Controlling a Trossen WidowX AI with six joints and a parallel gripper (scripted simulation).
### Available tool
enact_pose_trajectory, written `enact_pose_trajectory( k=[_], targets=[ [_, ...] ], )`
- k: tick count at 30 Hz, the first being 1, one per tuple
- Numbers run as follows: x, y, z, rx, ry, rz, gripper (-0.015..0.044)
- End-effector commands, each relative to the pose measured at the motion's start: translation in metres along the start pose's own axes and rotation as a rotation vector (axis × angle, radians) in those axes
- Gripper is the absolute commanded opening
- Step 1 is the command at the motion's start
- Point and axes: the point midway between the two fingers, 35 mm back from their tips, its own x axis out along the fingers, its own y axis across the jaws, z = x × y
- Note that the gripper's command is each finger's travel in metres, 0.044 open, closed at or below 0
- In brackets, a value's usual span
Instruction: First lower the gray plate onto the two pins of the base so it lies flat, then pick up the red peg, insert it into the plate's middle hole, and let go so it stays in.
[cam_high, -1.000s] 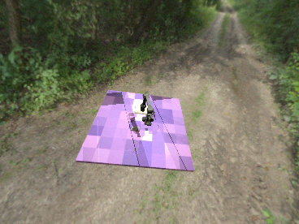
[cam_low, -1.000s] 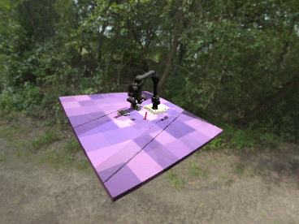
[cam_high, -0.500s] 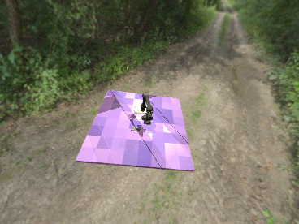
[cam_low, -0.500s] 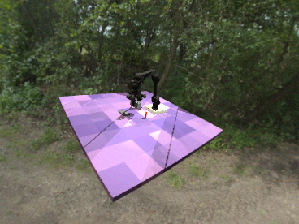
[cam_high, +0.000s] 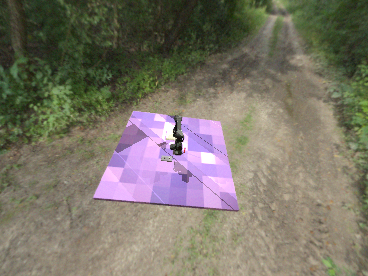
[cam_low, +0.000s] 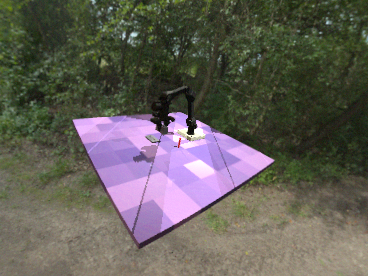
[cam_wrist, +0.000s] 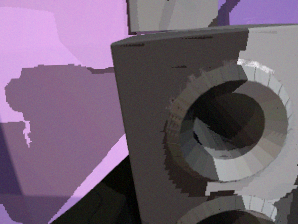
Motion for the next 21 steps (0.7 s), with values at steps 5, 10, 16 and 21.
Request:
enact_pose_trajectory(
  k=[5,10,16,21],
  targets=[
    [0.012,0.001,0.022,0.012,0.0,-0.004,0.0],
    [0.019,0.001,0.035,0.018,-0.001,-0.004,0.0],
    [0.027,0.001,0.05,0.024,-0.001,-0.003,0.0],
    [0.034,-0.001,0.065,0.035,-0.003,-0.004,0.0]
  ],
)
